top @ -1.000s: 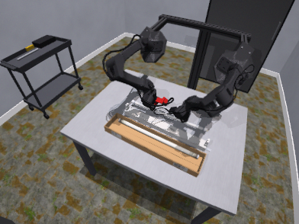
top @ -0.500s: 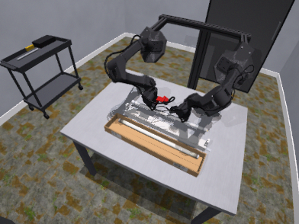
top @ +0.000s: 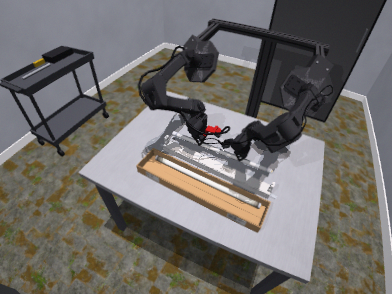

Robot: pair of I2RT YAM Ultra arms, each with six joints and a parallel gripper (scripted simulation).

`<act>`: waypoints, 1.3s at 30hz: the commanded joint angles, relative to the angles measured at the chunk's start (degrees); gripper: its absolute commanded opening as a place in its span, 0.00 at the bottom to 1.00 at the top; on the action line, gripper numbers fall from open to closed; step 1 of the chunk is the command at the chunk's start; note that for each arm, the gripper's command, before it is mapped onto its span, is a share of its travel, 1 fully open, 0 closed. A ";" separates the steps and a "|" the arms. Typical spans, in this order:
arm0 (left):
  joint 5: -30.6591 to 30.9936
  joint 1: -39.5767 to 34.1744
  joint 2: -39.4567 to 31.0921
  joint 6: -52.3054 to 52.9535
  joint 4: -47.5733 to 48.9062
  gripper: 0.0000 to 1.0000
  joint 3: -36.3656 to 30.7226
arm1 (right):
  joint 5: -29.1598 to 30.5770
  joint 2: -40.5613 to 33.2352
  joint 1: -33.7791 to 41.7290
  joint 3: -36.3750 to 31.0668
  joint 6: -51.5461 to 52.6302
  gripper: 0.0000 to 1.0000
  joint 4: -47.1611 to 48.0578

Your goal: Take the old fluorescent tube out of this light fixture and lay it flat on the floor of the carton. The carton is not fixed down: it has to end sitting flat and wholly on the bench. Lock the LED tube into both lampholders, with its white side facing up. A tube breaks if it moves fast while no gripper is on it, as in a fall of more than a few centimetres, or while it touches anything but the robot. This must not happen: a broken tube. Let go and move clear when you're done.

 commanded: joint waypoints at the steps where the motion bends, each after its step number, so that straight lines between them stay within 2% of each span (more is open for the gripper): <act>1: -0.72 -1.62 1.11 1.40 2.17 0.11 -1.82 | -0.20 1.78 1.34 -1.59 -1.34 0.11 2.60; 7: -0.06 -1.67 1.43 1.71 2.64 0.11 -2.34 | -0.41 2.16 1.31 -1.99 -1.62 0.11 3.03; 21: -1.95 -2.07 5.32 5.71 16.88 0.11 -4.50 | -1.14 6.56 0.53 -4.18 -5.59 0.11 18.02; 24: -0.56 -2.00 5.47 5.36 15.21 0.11 -4.59 | -1.14 6.73 0.67 -4.24 -5.20 0.11 16.15; 38: -2.31 -2.17 8.15 8.09 24.19 0.11 -5.50 | -1.77 9.65 -0.19 -5.02 -7.75 0.11 25.42; 39: -1.50 -2.12 8.25 7.78 22.66 0.11 -5.42 | -1.75 9.75 -0.07 -5.03 -7.42 0.11 23.73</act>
